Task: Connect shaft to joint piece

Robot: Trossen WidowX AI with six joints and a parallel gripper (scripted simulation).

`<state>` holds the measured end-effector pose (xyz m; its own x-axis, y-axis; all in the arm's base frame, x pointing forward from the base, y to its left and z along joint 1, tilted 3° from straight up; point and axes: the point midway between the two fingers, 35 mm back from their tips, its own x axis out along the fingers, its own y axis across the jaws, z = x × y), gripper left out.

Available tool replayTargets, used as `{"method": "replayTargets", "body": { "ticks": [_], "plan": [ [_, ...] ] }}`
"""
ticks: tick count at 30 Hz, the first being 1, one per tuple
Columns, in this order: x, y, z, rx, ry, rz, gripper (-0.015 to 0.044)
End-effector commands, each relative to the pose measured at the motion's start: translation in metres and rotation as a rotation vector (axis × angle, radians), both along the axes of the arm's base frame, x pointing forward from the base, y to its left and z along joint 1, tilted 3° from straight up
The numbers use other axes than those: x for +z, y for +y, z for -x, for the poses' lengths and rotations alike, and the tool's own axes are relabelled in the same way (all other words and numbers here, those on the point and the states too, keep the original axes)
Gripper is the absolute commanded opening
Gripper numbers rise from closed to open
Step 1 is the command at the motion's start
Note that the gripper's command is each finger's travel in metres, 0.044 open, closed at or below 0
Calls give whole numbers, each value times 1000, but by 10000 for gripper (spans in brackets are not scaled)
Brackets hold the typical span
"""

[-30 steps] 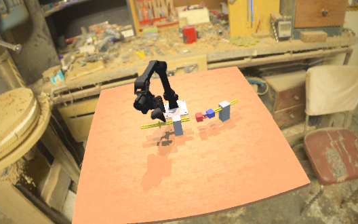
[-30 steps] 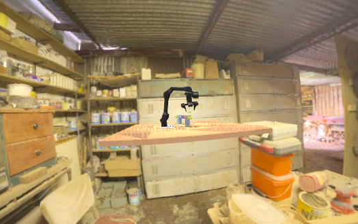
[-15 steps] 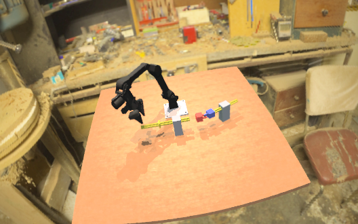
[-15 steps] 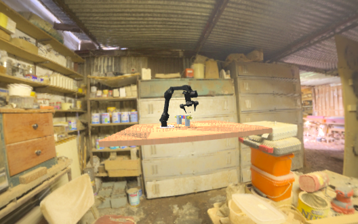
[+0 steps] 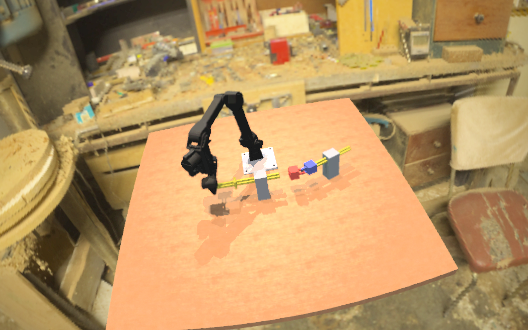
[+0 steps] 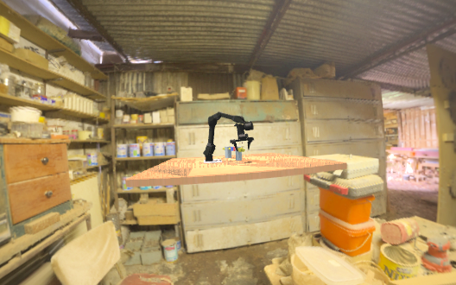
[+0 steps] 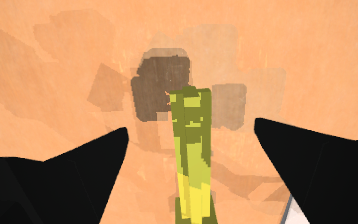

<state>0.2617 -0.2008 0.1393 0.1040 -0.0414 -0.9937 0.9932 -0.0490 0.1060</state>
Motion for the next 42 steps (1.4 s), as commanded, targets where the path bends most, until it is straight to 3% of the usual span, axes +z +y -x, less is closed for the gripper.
{"method": "replayTargets", "body": {
  "ticks": [1,24,37,42],
  "plan": [
    [1,-1,1,-6,-3,34,440],
    [-29,-3,-3,-6,-4,34,440],
    [-29,-3,-3,-6,-4,34,102],
    [-29,-3,-3,-6,-4,34,102]
  ]
}}
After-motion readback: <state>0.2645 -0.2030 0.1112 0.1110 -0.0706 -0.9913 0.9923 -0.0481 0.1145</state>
